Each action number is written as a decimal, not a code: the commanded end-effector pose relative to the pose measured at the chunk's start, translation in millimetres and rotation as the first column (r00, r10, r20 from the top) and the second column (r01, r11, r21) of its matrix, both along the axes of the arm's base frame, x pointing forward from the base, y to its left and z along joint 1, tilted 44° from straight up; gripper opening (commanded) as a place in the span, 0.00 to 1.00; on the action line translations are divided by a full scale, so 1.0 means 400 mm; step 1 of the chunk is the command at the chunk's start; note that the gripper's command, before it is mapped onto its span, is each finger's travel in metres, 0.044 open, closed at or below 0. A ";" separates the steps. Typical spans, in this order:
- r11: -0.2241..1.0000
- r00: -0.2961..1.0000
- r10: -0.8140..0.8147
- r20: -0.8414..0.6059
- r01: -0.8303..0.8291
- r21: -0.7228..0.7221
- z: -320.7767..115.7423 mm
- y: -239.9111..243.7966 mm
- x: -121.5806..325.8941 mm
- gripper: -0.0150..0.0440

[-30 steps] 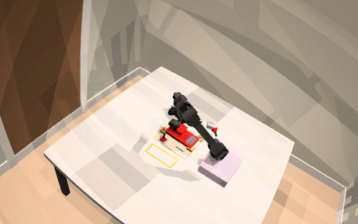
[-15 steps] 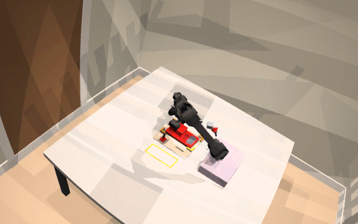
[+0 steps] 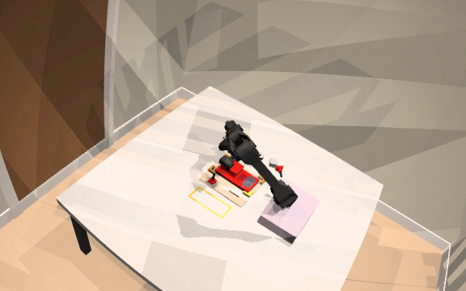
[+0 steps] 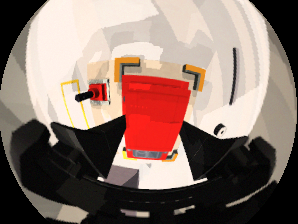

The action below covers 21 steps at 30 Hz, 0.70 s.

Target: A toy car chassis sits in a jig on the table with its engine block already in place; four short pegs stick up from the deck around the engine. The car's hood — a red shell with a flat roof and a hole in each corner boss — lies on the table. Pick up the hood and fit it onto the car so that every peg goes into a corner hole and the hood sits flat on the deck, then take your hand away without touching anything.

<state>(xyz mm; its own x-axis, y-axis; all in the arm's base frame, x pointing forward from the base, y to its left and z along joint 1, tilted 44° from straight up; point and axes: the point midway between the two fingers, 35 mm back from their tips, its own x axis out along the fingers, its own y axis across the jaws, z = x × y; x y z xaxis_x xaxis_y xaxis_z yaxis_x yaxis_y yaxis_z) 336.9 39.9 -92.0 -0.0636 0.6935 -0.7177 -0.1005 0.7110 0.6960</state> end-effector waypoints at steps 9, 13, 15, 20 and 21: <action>1.000 1.000 -0.002 -0.007 0.002 0.004 -0.012 0.013 -0.003 0.25; 1.000 1.000 -0.002 -0.007 0.002 0.004 -0.016 0.016 -0.003 0.25; 1.000 1.000 -0.002 -0.007 0.002 0.004 -0.017 0.018 -0.004 0.25; 1.000 1.000 -0.002 -0.007 0.002 0.004 -0.020 0.021 -0.004 0.25; 1.000 1.000 -0.002 -0.006 0.002 0.003 -0.020 0.020 -0.004 0.25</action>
<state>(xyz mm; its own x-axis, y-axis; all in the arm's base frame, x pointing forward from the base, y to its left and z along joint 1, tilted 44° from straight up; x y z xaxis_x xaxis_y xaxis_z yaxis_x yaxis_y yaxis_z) 336.3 46.6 -98.7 -0.0641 0.6937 -0.7174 -0.1016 0.7106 0.6962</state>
